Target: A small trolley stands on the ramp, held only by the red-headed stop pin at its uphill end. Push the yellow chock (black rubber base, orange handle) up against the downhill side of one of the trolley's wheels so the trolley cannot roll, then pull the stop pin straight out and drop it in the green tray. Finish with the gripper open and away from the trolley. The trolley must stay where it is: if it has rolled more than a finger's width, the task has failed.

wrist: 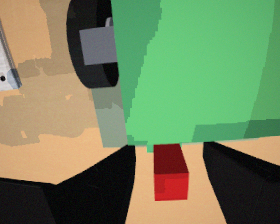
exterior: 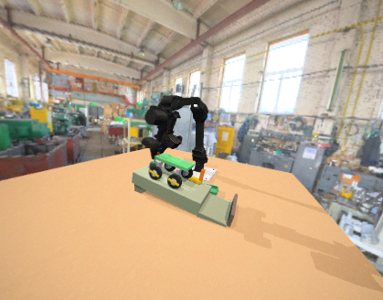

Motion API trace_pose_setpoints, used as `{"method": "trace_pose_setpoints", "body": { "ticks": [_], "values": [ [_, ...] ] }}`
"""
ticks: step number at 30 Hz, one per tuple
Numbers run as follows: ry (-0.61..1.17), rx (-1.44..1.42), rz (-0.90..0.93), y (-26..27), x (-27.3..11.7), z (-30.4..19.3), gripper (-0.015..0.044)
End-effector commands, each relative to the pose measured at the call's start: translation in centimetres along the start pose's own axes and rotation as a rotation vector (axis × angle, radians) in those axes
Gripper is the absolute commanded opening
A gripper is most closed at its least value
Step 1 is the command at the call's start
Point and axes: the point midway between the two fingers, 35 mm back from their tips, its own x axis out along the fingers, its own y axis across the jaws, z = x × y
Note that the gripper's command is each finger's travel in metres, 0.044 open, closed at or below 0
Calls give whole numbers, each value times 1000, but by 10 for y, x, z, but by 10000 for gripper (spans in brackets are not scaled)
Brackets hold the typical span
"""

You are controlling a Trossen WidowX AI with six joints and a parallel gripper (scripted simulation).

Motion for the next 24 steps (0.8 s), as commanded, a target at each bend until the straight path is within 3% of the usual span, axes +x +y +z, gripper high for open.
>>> {"method": "trace_pose_setpoints", "body": {
  "ticks": [1, 5, 10, 19, 24],
  "values": [
    [2, -2, 2, 1, 7, -1, 190],
    [2, -2, 2, 2, 10, -1, 190],
    [0, 0, 2, 1, 6, 0, 59],
    [0, 0, 2, 1, 6, 0, 0],
    [1, -1, 2, 1, 3, -1, 0]
  ]
}}
